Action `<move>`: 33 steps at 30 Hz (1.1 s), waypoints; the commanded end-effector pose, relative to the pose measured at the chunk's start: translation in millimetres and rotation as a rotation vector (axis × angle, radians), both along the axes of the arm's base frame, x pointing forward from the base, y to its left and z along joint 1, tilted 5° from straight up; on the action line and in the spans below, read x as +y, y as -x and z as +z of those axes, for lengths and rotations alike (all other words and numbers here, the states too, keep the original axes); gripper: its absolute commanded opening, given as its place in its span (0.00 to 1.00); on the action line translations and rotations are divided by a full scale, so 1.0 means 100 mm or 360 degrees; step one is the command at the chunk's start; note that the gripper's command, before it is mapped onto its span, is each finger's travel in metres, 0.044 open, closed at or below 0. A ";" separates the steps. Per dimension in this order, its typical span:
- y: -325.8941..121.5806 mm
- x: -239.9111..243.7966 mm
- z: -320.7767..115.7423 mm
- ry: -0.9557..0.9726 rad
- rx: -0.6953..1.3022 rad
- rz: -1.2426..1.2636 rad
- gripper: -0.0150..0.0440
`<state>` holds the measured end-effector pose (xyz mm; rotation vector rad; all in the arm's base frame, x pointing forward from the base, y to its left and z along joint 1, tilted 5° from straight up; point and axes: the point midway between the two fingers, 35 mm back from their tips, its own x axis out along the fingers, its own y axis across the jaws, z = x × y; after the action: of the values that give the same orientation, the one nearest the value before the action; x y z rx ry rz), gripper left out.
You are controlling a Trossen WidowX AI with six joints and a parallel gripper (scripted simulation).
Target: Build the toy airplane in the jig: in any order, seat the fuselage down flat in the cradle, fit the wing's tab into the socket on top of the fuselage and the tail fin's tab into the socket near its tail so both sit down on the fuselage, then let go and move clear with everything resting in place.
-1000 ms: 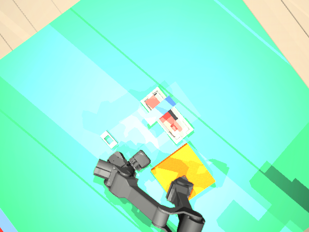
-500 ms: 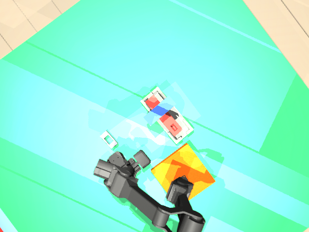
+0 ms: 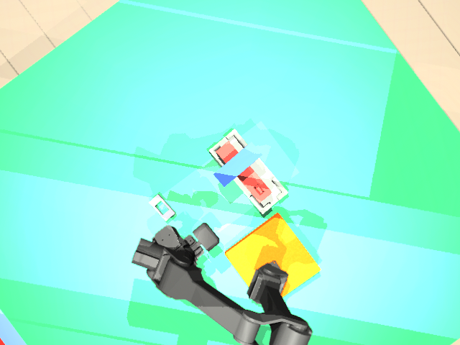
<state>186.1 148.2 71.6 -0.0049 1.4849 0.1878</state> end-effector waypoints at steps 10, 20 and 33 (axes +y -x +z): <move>0.01 -0.05 0.38 0.0019 0.0023 0.0006 0.25; 0.07 -0.11 0.68 0.0031 0.0048 0.0010 0.25; 0.15 -0.19 0.95 0.0043 0.0072 0.0010 0.25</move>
<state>172.5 130.0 164.8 -0.0265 1.5260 0.1711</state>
